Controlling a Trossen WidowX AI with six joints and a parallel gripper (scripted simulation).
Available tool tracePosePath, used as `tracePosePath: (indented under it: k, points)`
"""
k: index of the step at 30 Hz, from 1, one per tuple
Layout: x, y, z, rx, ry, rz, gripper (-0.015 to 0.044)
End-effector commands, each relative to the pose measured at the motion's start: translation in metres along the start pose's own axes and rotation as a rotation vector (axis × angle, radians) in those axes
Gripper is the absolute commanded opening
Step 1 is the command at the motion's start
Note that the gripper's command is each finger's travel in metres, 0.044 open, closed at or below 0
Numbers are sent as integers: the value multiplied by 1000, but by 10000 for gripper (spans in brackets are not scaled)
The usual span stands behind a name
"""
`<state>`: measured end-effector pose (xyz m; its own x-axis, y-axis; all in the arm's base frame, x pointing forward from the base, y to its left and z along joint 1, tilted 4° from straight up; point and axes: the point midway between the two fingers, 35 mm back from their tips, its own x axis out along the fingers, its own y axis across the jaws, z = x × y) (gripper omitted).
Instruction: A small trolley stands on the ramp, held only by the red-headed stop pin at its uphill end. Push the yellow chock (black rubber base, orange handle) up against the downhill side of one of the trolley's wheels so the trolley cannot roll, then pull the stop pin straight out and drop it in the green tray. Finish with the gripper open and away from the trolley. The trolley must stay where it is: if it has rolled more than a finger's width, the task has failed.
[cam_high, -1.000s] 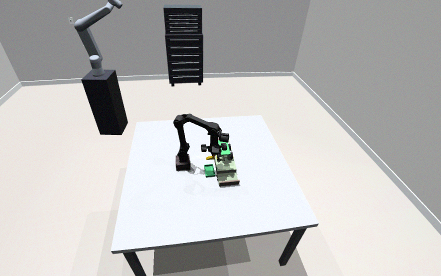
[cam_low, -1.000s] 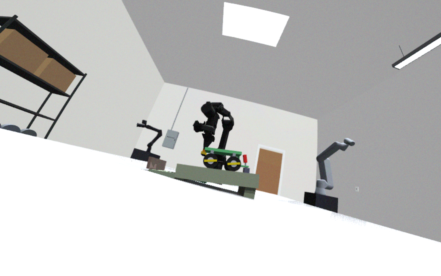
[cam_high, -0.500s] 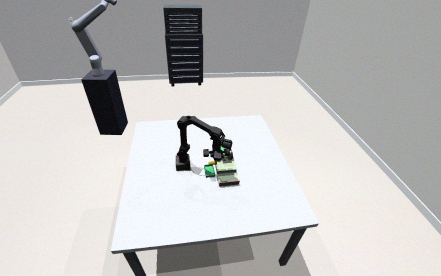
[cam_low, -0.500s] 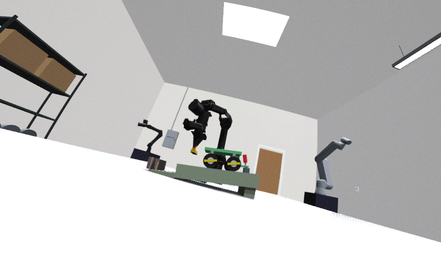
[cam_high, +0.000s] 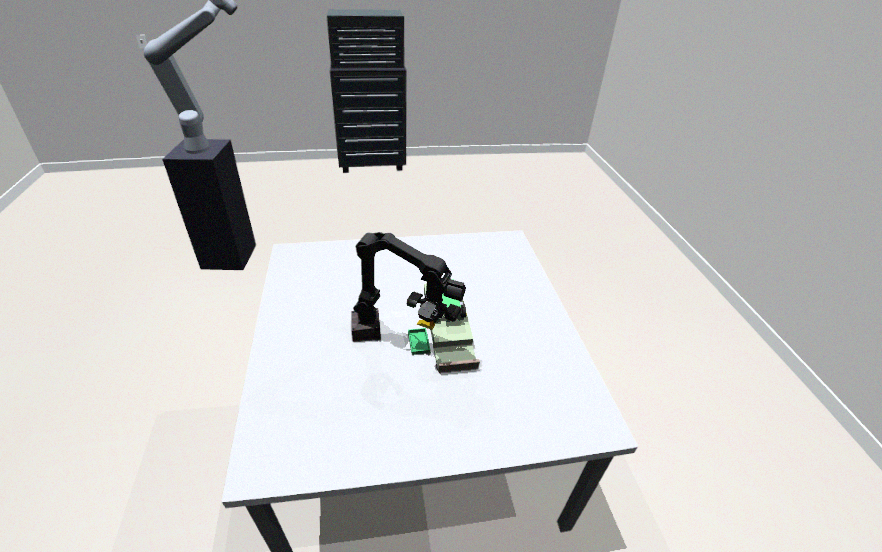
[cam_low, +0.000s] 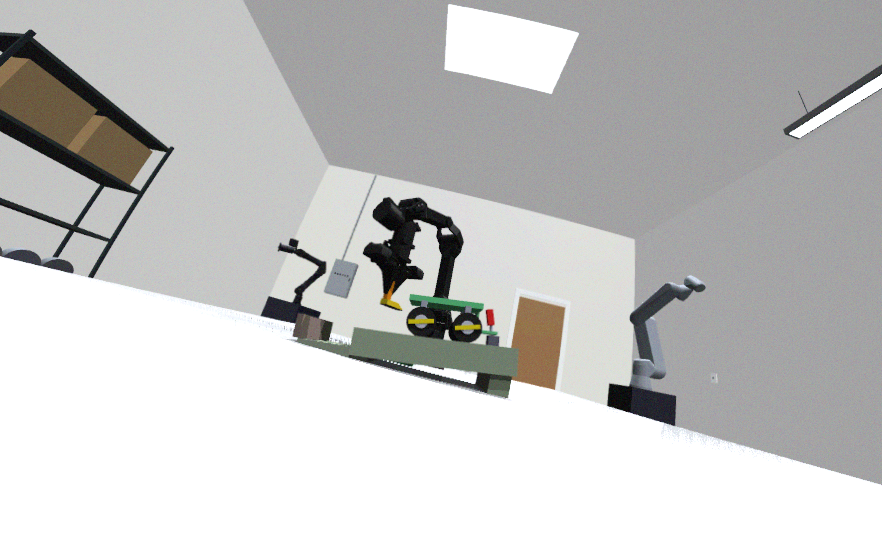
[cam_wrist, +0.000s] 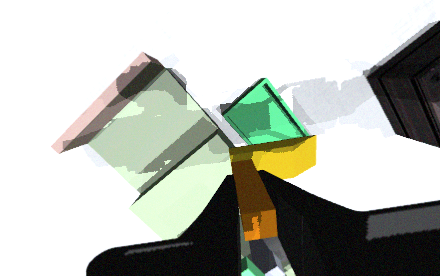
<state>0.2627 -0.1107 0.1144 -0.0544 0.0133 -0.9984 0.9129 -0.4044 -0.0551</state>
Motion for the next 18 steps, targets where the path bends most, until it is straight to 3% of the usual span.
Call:
tracePosePath:
  k: [1,18]
  points:
    - [0,1,0,132,13,-9,0]
    - [0,2,1,744,42,-47,0]
